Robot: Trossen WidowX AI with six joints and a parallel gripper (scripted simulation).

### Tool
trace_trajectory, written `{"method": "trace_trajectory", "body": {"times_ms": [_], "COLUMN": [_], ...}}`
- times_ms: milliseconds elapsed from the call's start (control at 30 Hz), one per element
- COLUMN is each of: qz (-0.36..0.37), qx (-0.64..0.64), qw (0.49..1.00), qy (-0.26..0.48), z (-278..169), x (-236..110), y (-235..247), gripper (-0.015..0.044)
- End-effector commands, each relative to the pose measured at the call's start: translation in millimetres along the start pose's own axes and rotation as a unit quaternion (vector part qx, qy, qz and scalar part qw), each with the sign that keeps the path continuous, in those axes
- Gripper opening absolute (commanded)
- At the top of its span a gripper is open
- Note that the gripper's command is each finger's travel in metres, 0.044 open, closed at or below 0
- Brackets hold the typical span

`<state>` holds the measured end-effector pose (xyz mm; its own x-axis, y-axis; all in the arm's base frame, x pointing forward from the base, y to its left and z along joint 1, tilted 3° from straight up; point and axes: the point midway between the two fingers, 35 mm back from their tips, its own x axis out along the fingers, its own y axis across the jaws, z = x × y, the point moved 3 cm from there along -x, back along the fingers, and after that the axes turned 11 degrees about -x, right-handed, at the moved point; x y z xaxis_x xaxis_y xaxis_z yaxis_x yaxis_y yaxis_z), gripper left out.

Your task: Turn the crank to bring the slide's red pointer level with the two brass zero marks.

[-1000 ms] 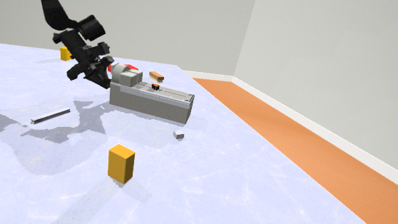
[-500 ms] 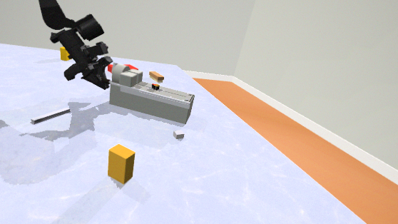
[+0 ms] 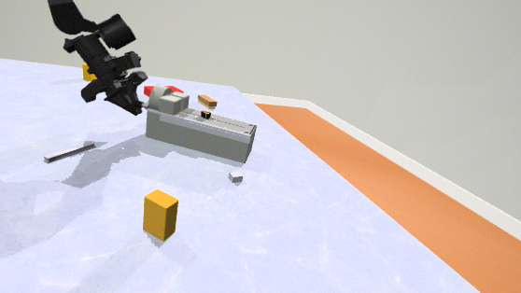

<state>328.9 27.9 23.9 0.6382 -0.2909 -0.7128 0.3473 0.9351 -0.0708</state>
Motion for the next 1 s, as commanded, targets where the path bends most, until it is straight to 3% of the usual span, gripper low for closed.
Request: {"method": "trace_trajectory", "body": {"times_ms": [0,967], "qz": [-0.004,-0.003], "qx": [-0.001,-0.001], "qw": [1.000,1.000], "qy": [-0.002,-0.002], "z": [4.1,32.2], "x": [-5.4,-31.4], "y": [-5.5,4.5], "gripper": [0.0000,0.0000]}}
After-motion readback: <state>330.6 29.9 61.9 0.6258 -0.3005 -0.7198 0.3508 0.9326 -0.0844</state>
